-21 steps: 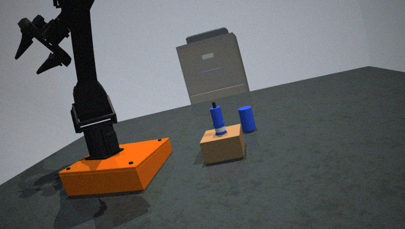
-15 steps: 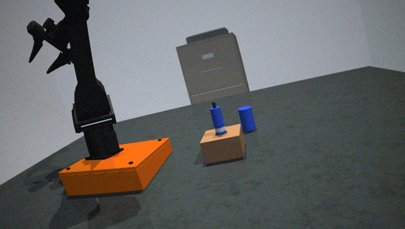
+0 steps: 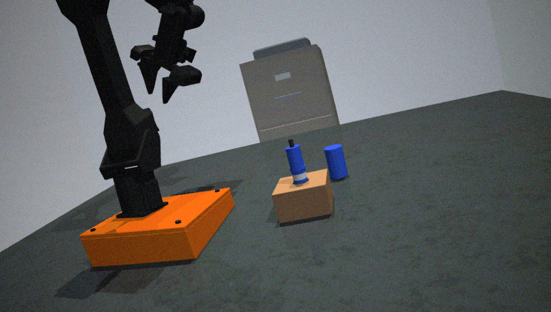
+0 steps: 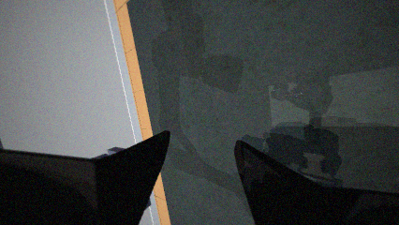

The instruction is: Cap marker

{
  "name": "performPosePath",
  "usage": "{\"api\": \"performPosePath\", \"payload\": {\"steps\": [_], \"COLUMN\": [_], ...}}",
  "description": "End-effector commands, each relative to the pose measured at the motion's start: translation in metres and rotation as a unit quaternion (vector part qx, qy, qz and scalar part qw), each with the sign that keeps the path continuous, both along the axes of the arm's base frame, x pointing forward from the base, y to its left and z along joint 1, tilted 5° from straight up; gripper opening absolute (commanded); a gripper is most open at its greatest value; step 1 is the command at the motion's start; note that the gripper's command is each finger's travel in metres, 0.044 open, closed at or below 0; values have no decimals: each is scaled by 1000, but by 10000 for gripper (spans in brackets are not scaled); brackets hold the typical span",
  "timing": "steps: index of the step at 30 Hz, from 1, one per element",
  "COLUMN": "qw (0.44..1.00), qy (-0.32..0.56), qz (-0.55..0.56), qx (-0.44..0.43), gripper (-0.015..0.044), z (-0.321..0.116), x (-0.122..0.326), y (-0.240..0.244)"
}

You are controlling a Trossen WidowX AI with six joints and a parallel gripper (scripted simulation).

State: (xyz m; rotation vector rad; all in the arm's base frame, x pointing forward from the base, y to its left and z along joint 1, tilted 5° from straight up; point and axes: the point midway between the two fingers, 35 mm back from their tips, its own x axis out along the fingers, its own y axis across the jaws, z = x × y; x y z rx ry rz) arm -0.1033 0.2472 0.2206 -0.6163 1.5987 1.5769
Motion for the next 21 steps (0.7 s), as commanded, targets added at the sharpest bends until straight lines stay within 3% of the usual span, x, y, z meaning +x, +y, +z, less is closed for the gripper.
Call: {"api": "performPosePath", "payload": {"steps": [1,10,15,21], "qw": [990,890,737,484], "qy": [-19,-36,-26,-1], "qz": [-133,-432,-643,-834], "qx": [-40,-139,-208,-263], "gripper": [253,253,253,253], "z": [-10,-36,-54,-76], "x": [48,163,249,339], "y": [20,28,7,-52]}}
